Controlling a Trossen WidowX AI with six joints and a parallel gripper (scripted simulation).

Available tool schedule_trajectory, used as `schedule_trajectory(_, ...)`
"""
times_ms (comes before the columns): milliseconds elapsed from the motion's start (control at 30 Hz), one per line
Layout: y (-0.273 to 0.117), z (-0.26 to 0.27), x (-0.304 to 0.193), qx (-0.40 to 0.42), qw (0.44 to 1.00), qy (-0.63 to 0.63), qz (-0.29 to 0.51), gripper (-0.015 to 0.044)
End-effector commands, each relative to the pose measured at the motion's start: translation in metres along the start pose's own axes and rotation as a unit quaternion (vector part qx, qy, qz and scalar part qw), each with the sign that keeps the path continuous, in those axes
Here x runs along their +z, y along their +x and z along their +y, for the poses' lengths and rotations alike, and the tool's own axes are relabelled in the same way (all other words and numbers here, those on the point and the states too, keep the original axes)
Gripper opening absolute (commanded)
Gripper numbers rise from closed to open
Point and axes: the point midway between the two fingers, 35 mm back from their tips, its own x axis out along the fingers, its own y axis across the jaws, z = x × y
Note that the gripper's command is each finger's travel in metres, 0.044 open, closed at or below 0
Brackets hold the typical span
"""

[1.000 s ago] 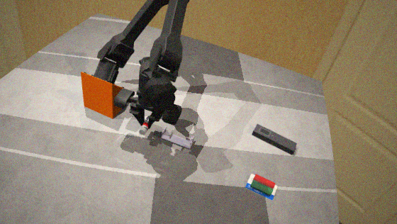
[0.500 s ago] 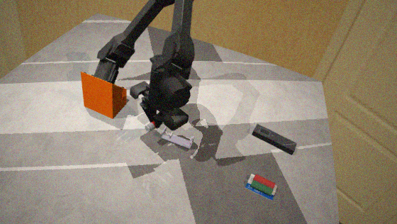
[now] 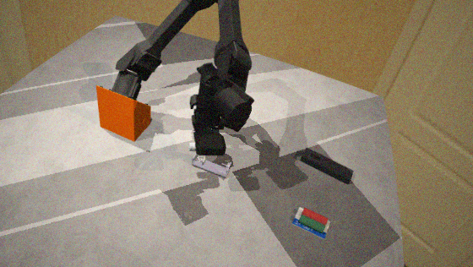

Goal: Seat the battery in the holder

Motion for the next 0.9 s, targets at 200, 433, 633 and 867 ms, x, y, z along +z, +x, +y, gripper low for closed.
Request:
schedule_trajectory(200,-0.006,-0.001,0.029,0.001,0.977,0.214,0.000,0.0066)
schedule_trajectory(433,-0.007,0.000,0.035,-0.001,0.967,0.254,0.000,0.0066)
schedule_trajectory(633,-0.001,-0.002,0.035,-0.009,0.967,0.253,-0.014,0.0066)
schedule_trajectory(867,0.013,-0.005,0.037,-0.023,0.966,0.254,-0.051,0.0066)
